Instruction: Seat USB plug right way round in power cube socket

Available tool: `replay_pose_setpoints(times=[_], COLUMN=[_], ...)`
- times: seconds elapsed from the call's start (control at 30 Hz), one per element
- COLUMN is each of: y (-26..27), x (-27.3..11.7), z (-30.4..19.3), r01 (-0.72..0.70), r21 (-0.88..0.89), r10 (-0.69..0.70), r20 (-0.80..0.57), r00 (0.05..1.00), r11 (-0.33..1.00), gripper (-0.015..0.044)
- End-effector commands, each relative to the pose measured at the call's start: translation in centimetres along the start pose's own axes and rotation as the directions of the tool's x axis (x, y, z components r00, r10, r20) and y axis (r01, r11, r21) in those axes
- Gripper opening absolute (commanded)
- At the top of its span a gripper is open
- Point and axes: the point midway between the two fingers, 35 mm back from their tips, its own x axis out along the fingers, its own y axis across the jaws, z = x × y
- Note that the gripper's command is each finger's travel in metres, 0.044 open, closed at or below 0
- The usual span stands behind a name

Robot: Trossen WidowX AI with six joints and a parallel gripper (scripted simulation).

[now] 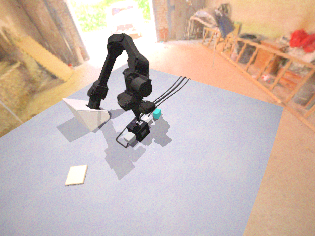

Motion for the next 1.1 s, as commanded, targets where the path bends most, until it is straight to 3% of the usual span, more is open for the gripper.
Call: replay_pose_setpoints(times=[0.0, 1.07], y=[0.00, 0.00], x=[0.05, 0.43], z=[0.01, -0.04], r01=[-0.001, -0.001], r21=[0.002, 0.002], r10=[0.001, 0.001], r20=[0.002, 0.002], r00=[1.000, 1.000], r11=[1.000, 1.000], gripper=[0.0000, 0.0000])
